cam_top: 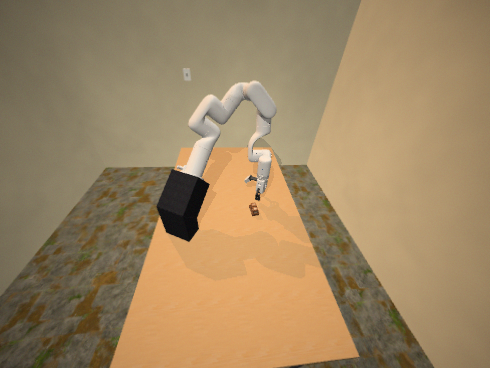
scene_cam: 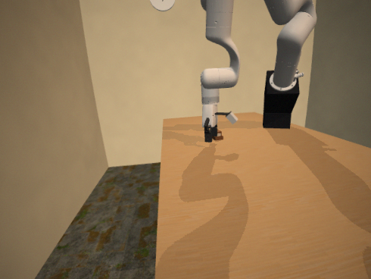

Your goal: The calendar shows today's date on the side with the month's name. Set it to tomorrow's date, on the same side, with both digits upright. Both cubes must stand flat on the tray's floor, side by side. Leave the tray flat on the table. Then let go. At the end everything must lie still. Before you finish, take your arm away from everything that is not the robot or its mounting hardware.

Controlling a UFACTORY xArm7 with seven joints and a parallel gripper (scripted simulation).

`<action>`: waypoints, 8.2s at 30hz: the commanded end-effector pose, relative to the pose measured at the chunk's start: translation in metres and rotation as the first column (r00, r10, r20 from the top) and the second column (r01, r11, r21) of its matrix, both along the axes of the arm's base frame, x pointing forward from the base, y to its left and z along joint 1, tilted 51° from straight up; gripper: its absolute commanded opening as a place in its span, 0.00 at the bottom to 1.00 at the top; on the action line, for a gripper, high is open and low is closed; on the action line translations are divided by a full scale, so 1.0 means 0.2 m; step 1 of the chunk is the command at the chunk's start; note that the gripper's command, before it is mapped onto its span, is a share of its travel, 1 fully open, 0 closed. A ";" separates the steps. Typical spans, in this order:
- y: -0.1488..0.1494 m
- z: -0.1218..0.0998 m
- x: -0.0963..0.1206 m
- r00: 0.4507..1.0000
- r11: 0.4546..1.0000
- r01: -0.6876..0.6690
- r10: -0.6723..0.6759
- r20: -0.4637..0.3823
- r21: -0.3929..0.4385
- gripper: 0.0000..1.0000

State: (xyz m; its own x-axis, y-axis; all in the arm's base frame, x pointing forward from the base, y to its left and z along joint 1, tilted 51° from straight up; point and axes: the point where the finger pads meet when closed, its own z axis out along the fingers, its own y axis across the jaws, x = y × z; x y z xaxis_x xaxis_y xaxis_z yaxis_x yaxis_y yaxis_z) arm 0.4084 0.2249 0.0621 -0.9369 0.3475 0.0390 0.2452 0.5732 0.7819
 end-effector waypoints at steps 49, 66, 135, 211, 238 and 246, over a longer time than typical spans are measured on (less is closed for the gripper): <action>-0.18 0.02 0.05 0.968 0.984 0.170 -0.157 -0.197 0.048 1.00; -0.26 -0.04 0.13 0.874 0.939 0.338 -0.289 -0.391 0.062 1.00; -0.58 -0.29 0.44 0.062 0.549 0.809 -0.438 -0.897 -0.212 1.00; -0.44 -0.41 0.49 0.062 0.549 0.809 -0.438 -0.897 -0.212 1.00; -0.44 -0.41 0.49 0.062 0.549 0.809 -0.438 -0.897 -0.212 1.00; -0.44 -0.41 0.49 0.062 0.549 0.809 -0.438 -0.897 -0.212 1.00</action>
